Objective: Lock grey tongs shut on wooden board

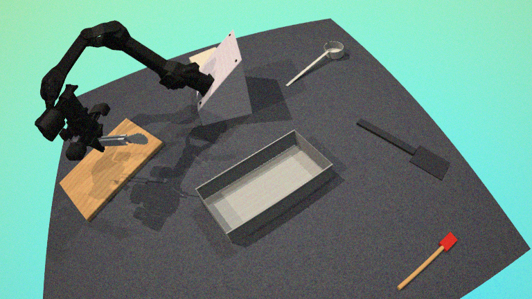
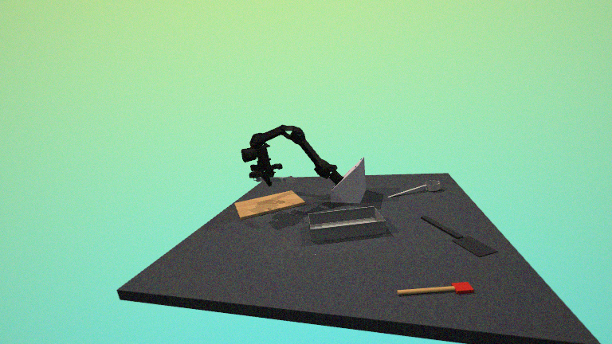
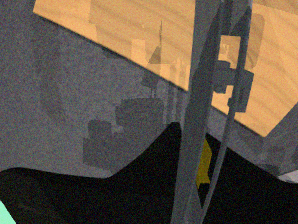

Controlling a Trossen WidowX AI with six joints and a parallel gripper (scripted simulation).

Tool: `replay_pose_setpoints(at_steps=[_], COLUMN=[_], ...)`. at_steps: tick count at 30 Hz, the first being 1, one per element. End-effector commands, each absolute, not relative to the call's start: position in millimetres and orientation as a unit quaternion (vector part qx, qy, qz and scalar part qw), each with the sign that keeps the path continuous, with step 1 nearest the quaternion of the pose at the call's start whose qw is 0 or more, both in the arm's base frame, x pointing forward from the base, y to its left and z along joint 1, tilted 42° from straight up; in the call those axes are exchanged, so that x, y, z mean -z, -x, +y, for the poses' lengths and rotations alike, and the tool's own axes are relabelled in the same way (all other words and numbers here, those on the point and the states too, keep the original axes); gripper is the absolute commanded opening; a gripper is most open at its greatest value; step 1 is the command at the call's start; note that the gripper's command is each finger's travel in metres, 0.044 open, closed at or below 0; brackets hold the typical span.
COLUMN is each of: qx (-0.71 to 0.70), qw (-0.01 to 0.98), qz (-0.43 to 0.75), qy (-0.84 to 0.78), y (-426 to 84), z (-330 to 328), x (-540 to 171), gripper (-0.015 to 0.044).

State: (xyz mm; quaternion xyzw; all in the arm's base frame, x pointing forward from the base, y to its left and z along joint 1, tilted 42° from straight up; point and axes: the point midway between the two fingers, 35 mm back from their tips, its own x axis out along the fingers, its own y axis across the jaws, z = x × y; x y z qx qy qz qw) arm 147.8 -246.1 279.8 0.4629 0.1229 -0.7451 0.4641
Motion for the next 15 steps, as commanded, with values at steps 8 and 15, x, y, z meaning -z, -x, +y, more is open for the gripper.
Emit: replay_pose_setpoints(at_steps=[8,15], qx=[0.746,0.725], qw=[0.342,0.258], qz=[-0.068,-0.181], qy=[-0.567,-0.612], y=[-122.6,-107.5], z=[-244.8,-243.3], x=[-290.0,-295.4], gripper=[-0.0150,-0.0150])
